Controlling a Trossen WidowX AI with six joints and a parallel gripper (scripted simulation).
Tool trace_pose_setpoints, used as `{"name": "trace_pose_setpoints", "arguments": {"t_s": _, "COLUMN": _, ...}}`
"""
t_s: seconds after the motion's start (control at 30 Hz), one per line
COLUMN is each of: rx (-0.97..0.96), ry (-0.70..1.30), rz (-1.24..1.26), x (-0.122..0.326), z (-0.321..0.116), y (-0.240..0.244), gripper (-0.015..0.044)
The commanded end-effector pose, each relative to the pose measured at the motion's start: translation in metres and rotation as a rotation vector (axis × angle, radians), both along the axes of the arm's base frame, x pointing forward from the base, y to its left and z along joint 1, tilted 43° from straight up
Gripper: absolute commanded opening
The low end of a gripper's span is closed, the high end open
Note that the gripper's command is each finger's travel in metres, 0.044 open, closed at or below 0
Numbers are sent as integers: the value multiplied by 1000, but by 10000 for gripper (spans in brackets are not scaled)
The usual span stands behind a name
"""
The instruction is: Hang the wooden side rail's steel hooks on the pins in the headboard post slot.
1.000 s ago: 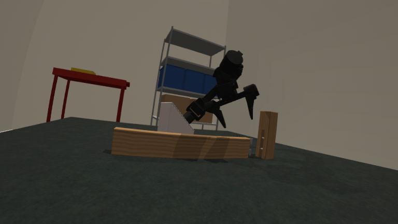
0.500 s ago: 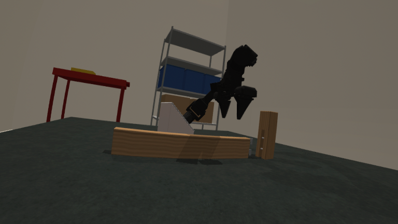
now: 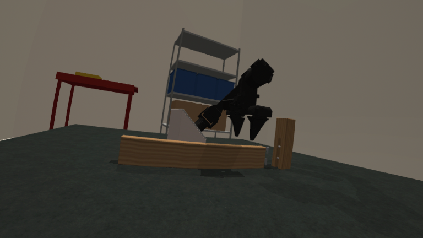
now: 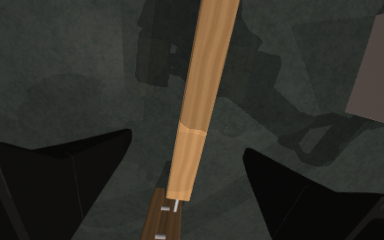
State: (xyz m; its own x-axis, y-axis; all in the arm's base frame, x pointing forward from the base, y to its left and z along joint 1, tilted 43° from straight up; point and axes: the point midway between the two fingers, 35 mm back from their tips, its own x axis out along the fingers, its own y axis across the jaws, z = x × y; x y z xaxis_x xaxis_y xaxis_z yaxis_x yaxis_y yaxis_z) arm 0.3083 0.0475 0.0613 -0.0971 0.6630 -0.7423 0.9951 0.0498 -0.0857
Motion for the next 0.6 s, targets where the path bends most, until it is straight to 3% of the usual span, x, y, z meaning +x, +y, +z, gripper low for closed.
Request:
{"name": "trace_pose_setpoints", "arguments": {"t_s": 0.0, "rx": 4, "ry": 10, "rz": -4, "x": -3, "z": -6, "y": 6, "gripper": 440}}
{"name": "trace_pose_setpoints", "arguments": {"t_s": 0.57, "rx": 2, "ry": 9, "rz": -3, "x": -4, "z": -25, "y": 23, "gripper": 440}}
